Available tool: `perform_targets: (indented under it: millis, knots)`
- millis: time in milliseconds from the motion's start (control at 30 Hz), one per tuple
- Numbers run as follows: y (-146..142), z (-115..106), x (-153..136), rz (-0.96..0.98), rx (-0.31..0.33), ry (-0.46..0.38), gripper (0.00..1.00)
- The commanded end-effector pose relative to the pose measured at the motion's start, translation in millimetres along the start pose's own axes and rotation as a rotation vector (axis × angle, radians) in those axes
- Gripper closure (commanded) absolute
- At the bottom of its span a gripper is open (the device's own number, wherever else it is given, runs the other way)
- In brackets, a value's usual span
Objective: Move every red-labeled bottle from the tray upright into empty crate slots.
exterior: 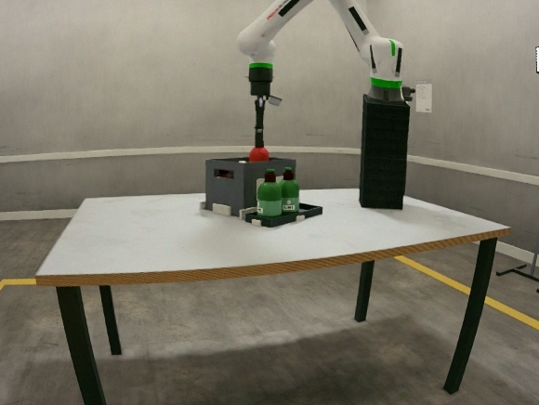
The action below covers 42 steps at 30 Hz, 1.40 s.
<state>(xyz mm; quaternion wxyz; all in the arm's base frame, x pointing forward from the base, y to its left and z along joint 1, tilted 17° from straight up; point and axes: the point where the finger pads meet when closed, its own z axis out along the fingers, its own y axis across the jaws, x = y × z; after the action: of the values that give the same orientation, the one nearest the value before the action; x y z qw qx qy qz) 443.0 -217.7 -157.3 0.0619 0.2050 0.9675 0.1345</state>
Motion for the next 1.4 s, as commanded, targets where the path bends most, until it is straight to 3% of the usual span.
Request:
perform_targets:
  millis: [0,1367]
  knots:
    - [-0.2,3.2,-0.8,0.0,0.0,-0.001,0.9]
    - [-0.4,41.2,-0.8,0.0,0.0,-0.001,0.9]
